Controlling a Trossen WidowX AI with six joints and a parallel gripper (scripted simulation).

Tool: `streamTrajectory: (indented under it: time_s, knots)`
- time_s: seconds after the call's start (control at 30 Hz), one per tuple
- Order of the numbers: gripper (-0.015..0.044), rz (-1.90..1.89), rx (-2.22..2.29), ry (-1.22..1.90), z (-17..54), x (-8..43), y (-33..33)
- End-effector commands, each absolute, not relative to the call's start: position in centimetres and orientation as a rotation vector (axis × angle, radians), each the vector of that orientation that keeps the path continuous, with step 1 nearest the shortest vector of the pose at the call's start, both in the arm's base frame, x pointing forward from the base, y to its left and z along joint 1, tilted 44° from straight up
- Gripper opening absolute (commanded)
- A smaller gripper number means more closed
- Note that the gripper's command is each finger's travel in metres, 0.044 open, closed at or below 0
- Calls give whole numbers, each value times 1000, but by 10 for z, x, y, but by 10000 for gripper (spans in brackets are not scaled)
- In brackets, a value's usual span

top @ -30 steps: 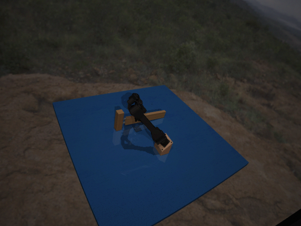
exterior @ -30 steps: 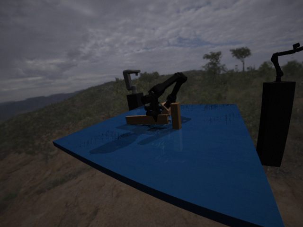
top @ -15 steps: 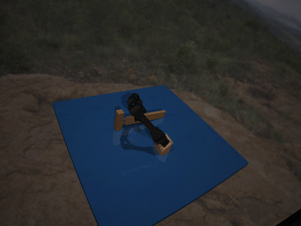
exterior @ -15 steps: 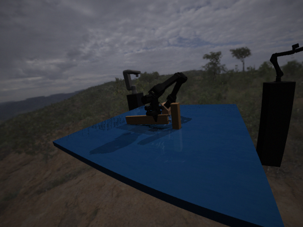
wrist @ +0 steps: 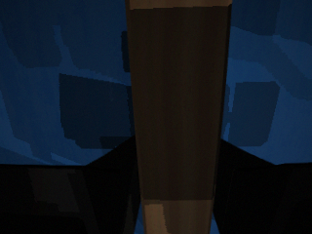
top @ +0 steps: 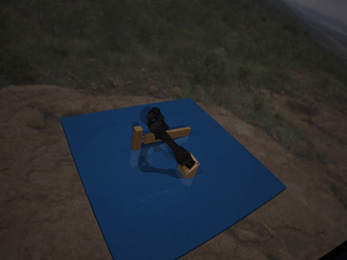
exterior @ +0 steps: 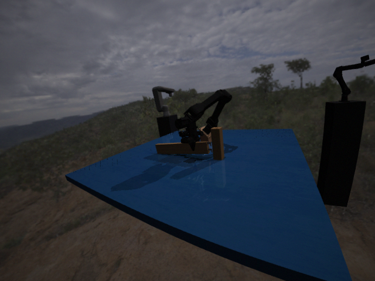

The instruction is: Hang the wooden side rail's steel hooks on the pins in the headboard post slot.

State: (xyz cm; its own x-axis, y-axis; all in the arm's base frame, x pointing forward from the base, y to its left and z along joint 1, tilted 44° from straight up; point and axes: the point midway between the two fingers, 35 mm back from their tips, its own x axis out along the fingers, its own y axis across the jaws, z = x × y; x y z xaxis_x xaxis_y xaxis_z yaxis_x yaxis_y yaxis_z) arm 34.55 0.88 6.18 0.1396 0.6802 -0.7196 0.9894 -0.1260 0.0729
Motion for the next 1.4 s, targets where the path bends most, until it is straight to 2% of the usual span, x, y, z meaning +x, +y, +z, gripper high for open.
streamTrajectory:
  time_s: [0.0, 1.37]
  knots:
    - [0, -730, 1877, 1588, 65, 347, 7]
    - [0, -729, 1877, 1588, 67, 346, 12]
